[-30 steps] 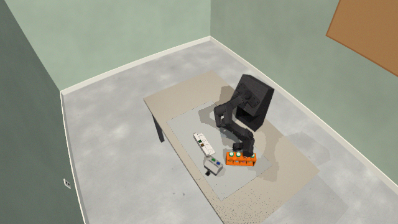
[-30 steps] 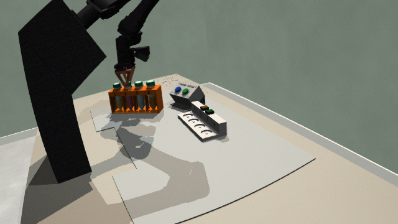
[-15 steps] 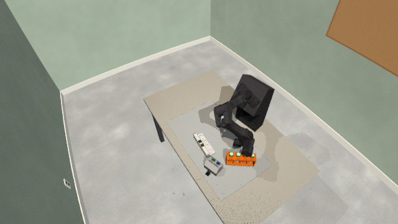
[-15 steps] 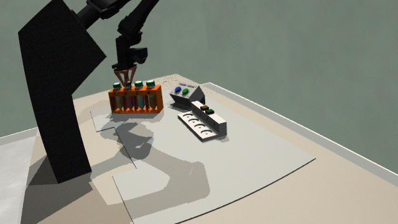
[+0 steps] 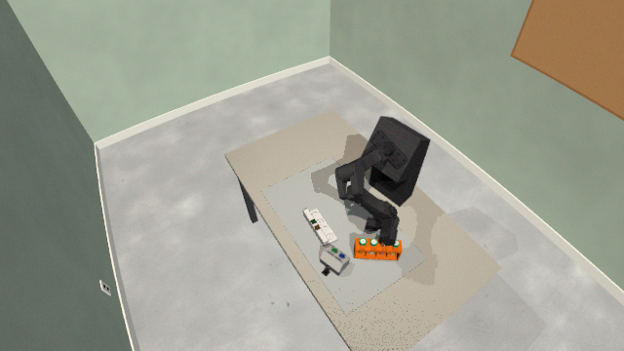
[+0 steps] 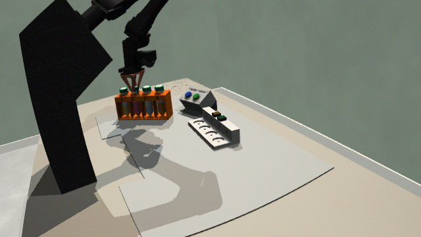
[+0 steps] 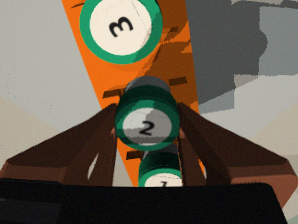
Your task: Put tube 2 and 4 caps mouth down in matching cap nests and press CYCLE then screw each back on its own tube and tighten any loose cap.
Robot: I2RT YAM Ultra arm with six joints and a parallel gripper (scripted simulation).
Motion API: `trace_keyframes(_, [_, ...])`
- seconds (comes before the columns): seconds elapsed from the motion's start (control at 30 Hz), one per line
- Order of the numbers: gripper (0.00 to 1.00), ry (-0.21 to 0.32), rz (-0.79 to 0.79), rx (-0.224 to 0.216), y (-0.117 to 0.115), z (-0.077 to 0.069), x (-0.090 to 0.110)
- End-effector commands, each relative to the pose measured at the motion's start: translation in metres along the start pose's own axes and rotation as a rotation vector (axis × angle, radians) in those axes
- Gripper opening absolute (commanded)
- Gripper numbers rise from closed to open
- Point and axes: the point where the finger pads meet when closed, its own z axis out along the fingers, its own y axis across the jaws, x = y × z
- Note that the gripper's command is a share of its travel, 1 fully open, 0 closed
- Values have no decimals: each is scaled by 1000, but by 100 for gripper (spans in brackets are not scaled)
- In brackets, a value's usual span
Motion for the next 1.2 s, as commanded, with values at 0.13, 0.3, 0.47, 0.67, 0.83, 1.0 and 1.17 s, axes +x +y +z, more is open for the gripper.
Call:
trace_keyframes(0.13, [0,1,-350,-6,2,-2,1])
trace_keyframes(0.3, [0,1,-500,-6,2,-2,1])
trace_keyframes(0.47, [0,0,-750,-7,2,-2,1])
trace_keyframes(0.67, [0,-1,-1050,-7,2,-2,1])
trace_keyframes(0.83, [0,-2,-1200,-7,2,-2,1])
trace_keyframes(1.0, [0,-2,-1450,-7,2,-2,1])
trace_keyframes(1.17, [0,-3,-1700,-7,2,-3,1])
